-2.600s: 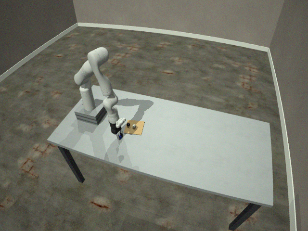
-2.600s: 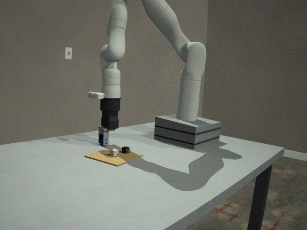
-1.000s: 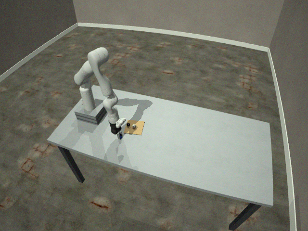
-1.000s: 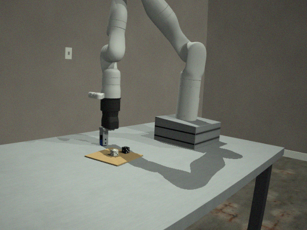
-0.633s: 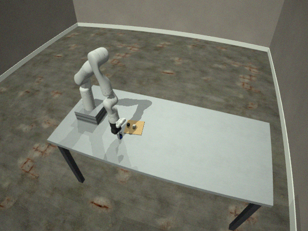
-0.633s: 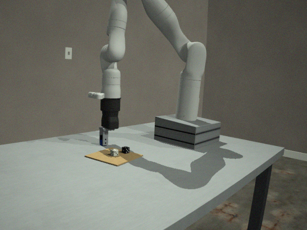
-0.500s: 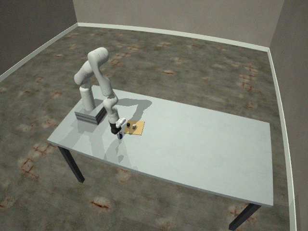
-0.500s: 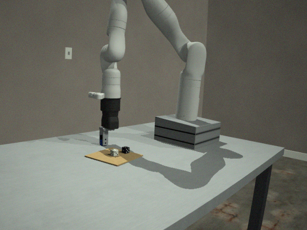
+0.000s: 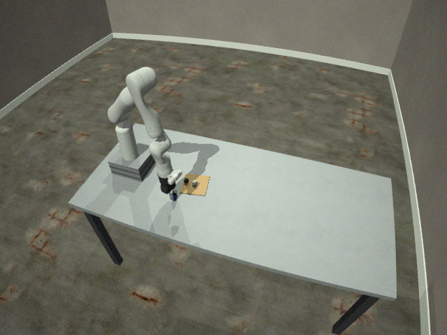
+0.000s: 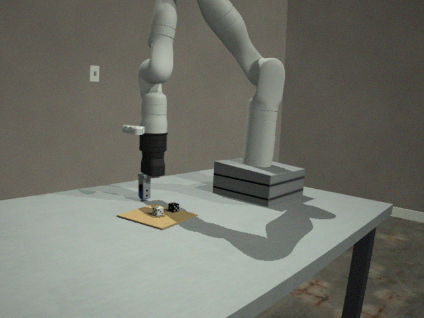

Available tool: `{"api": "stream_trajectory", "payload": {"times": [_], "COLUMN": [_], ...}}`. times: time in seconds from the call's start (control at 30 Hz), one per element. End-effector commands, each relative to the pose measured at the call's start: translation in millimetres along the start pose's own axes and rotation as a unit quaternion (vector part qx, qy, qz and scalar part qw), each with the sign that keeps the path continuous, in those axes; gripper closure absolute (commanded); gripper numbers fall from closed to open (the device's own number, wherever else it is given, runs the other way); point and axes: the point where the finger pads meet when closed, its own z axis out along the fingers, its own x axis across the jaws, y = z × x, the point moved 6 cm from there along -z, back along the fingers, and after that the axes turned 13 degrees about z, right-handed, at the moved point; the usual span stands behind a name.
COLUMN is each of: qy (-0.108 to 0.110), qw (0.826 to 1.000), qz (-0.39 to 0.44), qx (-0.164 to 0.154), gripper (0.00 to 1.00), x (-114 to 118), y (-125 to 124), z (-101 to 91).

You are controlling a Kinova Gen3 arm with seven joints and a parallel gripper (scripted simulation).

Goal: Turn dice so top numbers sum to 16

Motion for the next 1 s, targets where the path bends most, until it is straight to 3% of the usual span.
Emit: {"api": "stream_trajectory", "payload": {"times": [0.0, 0.47, 0.73, 0.97], "qy": [0.000, 0.000, 0.000, 0.000], "qw": [1.000, 1.000, 1.000, 1.000], "qz": [0.001, 0.001, 0.001, 0.001], "qx": [0.005, 0.005, 0.005, 0.005], "gripper": [0.60, 0.60, 0.60, 0.60], "x": [0, 0, 0, 0], "y": [-3, -2, -2, -2], "z": [-7.7, -77.8, -92.6, -94.1]}}
